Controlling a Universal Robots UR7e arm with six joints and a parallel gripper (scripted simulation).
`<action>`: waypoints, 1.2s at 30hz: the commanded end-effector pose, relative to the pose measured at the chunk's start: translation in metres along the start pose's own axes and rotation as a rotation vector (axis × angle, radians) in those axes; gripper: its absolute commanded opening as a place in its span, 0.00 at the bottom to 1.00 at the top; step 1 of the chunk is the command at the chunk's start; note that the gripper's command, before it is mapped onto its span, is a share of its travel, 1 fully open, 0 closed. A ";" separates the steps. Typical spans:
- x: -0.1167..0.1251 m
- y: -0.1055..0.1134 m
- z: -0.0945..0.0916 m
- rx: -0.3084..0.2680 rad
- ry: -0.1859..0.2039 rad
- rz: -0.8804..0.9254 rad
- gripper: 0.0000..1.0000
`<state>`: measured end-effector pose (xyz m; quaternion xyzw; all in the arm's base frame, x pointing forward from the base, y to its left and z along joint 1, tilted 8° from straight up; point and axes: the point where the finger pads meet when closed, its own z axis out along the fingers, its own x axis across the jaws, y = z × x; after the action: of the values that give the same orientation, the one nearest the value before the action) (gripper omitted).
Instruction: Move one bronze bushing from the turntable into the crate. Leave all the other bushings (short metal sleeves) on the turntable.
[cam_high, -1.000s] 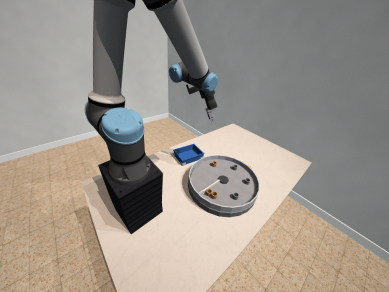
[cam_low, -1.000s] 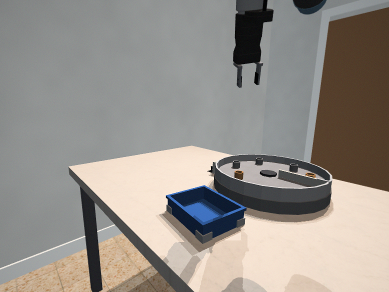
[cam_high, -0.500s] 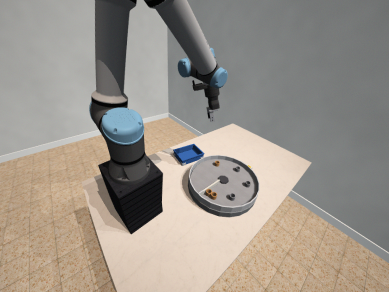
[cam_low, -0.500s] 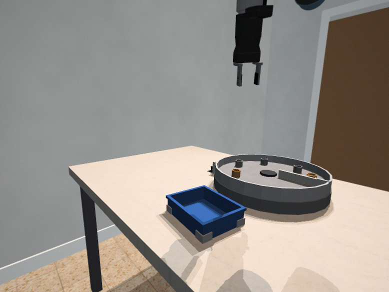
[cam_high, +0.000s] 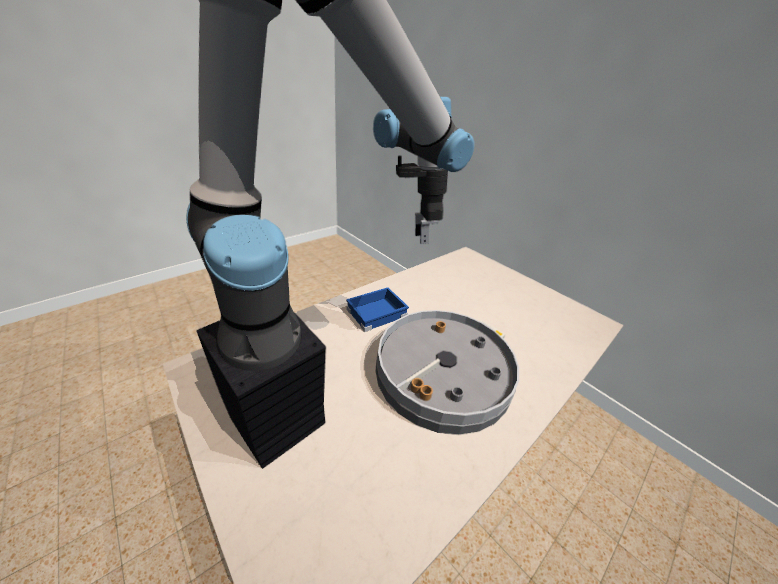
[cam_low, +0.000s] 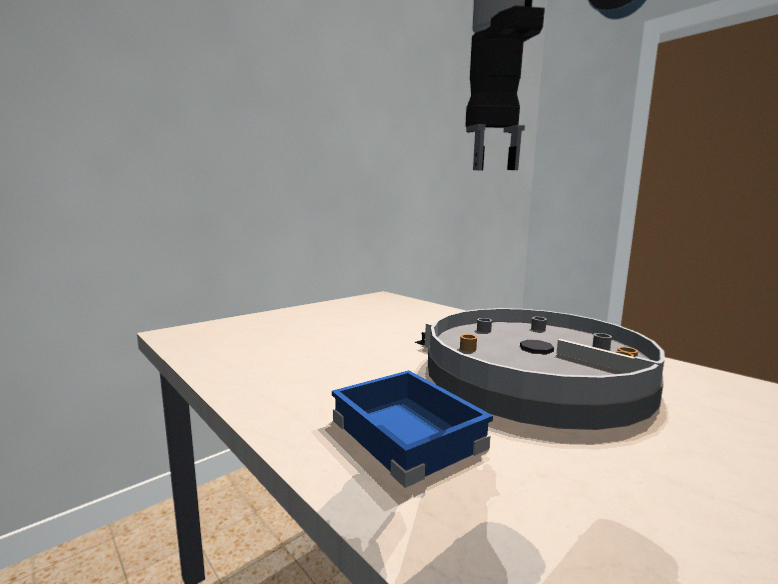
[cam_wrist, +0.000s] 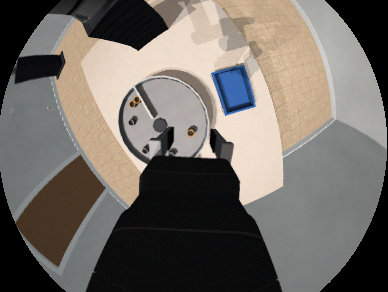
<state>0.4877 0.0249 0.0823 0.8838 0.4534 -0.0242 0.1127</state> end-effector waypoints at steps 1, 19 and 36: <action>0.000 0.000 0.000 0.094 0.038 -0.014 1.00; -0.045 -0.011 0.034 0.093 0.038 -0.013 1.00; -0.090 -0.023 0.068 0.095 0.037 -0.014 1.00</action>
<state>0.4271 -0.0392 0.0314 0.8857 0.4591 -0.0326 0.0611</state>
